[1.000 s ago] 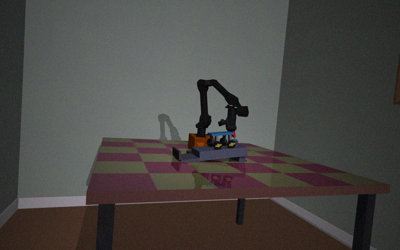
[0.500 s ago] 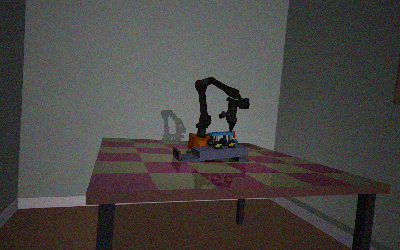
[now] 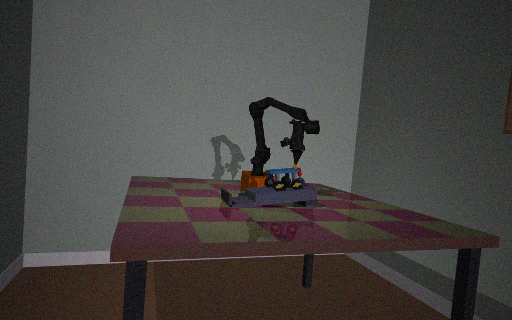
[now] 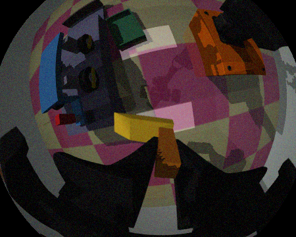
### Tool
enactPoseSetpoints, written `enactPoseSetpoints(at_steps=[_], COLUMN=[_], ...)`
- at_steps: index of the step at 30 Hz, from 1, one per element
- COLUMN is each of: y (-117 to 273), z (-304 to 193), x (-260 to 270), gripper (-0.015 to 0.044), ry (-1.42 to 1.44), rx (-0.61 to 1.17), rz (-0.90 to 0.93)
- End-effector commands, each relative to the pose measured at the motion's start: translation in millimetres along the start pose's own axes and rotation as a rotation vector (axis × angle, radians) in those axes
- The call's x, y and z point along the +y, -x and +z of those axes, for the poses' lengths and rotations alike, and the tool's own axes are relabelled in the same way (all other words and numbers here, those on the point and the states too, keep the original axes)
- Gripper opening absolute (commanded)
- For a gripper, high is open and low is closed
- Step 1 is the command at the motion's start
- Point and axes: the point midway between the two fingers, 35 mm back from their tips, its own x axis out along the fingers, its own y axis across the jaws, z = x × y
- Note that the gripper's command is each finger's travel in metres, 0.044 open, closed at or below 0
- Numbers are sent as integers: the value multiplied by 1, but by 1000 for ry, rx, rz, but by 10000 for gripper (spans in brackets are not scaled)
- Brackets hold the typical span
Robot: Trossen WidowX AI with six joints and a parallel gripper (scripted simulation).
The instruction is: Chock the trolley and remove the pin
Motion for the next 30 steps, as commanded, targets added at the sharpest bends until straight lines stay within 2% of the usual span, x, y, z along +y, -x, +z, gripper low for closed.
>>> enactPoseSetpoints(at_steps=[1,30], y=[1,1], z=[1,1], x=[0,0], gripper=[0,0], ry=[100,1089], rx=[-3,-2], rz=[2,0])
